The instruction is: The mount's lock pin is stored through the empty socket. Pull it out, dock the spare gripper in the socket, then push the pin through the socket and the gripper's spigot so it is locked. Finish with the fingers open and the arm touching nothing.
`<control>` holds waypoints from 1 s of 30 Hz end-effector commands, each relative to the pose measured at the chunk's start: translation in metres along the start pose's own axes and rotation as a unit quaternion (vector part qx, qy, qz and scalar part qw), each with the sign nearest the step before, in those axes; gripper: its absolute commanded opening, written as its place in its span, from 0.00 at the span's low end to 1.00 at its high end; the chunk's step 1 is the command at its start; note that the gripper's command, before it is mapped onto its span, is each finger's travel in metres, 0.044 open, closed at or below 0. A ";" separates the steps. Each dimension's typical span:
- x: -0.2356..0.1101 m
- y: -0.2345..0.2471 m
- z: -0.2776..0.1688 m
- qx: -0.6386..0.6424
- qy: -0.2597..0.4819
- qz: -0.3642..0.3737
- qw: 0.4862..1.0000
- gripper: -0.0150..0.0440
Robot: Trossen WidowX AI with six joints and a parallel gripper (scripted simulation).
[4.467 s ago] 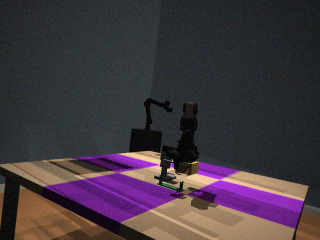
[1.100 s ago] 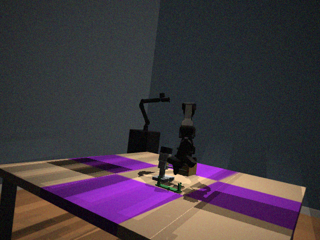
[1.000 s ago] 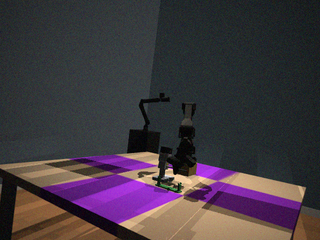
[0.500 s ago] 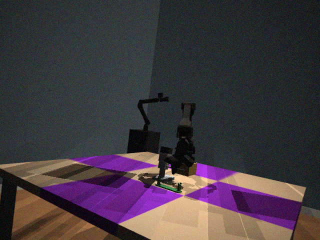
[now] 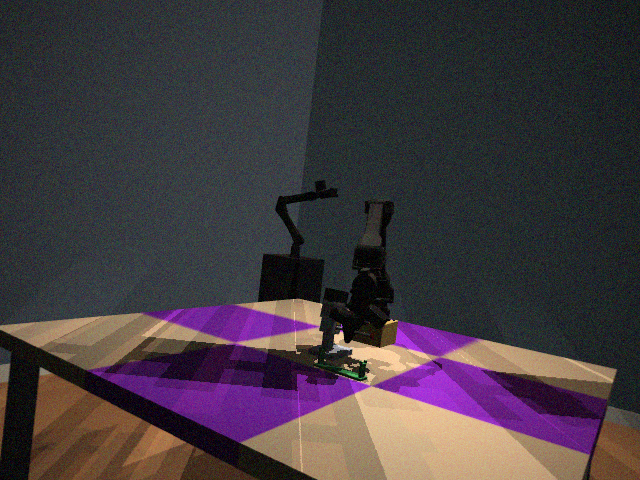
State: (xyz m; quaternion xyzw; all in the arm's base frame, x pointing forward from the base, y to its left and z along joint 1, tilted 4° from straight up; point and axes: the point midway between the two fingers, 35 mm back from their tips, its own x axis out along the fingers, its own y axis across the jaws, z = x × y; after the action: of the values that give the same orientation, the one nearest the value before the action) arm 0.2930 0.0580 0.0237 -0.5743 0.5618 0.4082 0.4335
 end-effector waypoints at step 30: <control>0.003 0.000 -0.011 0.000 0.000 0.003 1.000 0.59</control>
State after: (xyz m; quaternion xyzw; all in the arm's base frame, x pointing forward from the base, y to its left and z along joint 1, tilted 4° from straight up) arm 0.2930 0.0463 0.0244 -0.5727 0.5631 0.4100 0.4323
